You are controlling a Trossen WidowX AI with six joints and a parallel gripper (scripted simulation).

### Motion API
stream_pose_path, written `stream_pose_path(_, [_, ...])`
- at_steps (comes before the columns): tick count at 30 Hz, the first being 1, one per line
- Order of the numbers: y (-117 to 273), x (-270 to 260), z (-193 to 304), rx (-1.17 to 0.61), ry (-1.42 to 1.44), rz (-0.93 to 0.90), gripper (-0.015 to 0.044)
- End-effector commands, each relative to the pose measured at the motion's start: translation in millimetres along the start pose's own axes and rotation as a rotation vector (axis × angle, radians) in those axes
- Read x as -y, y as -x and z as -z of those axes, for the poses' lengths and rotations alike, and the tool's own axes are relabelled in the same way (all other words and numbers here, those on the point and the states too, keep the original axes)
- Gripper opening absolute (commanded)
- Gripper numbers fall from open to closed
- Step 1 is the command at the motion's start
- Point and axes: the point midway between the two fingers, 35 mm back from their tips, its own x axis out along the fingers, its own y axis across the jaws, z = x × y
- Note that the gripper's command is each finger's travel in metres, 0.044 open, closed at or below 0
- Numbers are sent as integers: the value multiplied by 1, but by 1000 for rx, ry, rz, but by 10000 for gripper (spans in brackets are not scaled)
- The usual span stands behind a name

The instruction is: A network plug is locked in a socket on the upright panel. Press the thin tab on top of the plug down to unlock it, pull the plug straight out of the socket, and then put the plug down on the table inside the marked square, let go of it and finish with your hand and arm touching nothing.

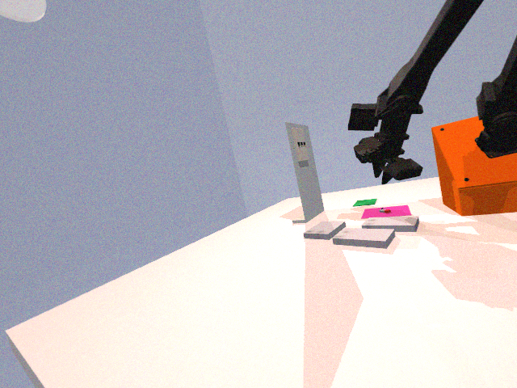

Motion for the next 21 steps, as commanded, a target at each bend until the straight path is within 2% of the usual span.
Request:
stream_pose_path(1, [6, 2, 0, 4, 2, -4, 156])
stream_pose_path(21, [30, 19, 0, 0, 0, 0, 156])
